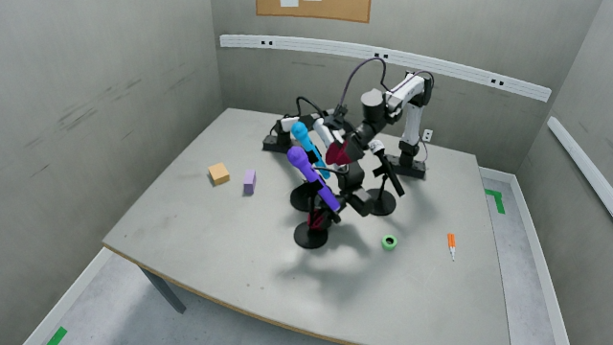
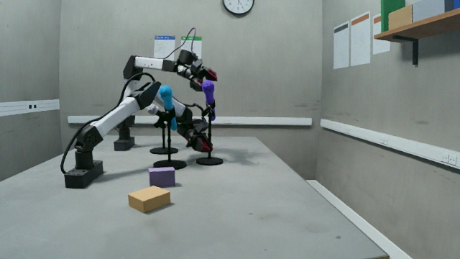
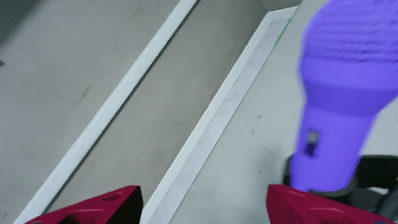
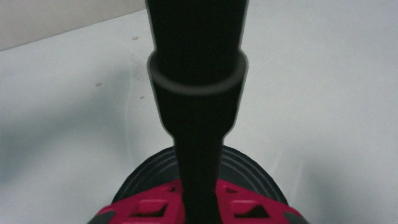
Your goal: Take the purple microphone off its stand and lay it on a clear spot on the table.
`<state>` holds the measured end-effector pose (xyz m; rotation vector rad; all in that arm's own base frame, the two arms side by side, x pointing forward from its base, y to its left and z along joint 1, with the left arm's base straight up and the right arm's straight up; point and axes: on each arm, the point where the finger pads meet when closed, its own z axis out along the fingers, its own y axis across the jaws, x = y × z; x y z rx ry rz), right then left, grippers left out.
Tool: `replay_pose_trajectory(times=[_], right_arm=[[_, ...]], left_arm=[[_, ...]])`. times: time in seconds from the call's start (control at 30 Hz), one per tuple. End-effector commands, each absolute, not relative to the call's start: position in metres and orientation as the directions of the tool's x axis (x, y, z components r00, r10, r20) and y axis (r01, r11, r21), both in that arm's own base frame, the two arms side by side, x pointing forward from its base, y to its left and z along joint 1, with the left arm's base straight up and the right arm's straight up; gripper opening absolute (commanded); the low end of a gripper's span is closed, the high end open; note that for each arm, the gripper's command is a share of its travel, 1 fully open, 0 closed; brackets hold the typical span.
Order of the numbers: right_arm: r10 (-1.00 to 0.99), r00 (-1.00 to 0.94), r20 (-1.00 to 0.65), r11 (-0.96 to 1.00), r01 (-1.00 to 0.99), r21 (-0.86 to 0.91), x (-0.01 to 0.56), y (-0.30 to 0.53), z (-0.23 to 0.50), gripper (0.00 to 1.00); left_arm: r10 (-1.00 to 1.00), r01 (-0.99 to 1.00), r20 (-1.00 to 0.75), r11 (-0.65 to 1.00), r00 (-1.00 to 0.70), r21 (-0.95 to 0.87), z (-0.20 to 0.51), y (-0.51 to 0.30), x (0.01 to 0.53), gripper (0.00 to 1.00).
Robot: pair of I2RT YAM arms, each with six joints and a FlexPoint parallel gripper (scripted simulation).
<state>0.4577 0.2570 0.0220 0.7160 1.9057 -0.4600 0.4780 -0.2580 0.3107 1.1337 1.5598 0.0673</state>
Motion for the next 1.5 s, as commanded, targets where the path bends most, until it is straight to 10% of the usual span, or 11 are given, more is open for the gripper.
replay_pose_trajectory(times=[0.0,1.47], right_arm=[[0.363,-0.241,-0.900,0.749,0.651,0.128,0.467,0.271,0.065,0.00],[0.302,-0.290,-0.908,0.750,0.660,0.039,0.462,0.260,0.036,0.00]], left_arm=[[0.641,0.544,-0.756,0.590,0.136,0.598,0.327,-0.267,0.465,0.63],[0.644,0.583,-0.751,0.558,0.145,0.591,0.281,-0.305,0.434,0.63]])
